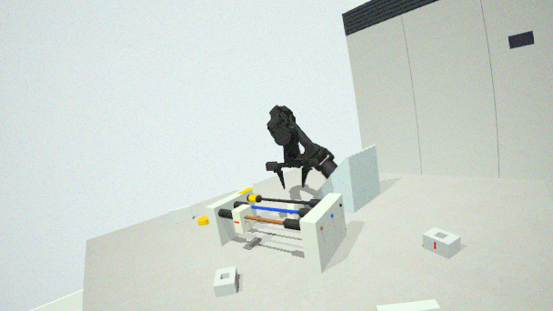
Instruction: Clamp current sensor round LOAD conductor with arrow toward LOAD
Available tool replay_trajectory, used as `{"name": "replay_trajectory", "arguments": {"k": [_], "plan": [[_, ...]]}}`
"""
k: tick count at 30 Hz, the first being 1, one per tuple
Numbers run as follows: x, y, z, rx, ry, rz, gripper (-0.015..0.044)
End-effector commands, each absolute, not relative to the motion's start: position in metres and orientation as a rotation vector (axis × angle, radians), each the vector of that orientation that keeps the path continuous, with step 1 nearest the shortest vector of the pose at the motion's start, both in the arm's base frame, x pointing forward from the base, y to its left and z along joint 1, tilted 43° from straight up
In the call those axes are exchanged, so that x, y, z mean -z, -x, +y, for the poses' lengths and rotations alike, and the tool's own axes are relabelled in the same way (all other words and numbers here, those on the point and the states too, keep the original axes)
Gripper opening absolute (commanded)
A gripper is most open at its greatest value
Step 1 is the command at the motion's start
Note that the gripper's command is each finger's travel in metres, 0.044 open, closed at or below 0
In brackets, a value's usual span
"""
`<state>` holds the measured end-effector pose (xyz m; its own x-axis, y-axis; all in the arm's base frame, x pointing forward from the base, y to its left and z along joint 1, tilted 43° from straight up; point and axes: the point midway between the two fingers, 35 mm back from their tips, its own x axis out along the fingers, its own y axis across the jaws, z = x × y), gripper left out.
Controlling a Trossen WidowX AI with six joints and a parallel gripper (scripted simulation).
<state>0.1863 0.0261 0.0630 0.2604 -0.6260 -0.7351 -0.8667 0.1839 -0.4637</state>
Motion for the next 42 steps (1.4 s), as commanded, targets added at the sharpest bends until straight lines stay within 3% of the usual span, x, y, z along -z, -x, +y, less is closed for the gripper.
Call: {"name": "replay_trajectory", "arguments": {"k": [1,42], "plan": [[-0.061,-0.196,0.03,-0.913,1.984,1.555,0.032],[-0.018,-0.206,-0.01,-0.925,1.996,1.556,0.032]]}}
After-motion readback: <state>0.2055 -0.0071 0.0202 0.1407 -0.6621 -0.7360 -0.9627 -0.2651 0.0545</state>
